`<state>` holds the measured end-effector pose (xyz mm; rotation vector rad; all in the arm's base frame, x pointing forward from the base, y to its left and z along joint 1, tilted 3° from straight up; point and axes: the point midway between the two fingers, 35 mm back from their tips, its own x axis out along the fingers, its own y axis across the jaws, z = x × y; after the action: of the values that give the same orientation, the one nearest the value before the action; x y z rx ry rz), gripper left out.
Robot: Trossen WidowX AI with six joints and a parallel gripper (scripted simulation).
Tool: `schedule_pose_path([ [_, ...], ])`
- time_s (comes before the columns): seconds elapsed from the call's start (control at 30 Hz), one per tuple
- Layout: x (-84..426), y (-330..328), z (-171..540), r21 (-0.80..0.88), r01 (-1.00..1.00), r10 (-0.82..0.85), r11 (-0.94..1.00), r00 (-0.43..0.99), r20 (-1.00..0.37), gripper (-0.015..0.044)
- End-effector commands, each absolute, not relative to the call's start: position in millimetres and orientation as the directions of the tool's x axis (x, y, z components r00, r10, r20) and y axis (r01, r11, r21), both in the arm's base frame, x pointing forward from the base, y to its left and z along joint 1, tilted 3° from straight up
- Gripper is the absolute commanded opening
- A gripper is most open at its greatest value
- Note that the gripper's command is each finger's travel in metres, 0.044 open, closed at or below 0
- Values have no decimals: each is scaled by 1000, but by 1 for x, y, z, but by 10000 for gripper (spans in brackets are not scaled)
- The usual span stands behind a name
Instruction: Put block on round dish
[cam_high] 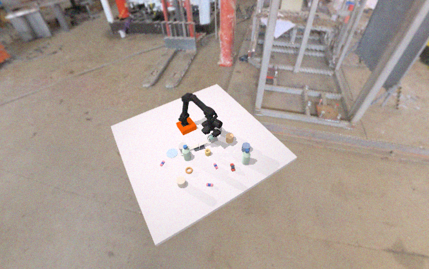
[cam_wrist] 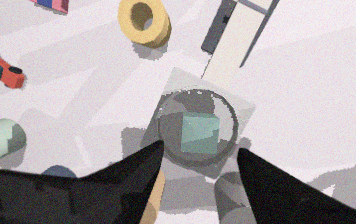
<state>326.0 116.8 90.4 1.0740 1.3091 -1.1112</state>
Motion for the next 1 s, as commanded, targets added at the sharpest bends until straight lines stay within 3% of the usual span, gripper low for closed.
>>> schedule_pose_path([
  [0.0,327,116,84,-32,987,-3,155,-32,-999,260],
  [0.7,325,116,53,-32,987,-3,155,-32,-999,260],
  [0.83,325,116,53,-32,987,-3,155,-32,-999,155],
  [0.97,325,116,53,-32,987,-3,155,-32,-999,128],
])
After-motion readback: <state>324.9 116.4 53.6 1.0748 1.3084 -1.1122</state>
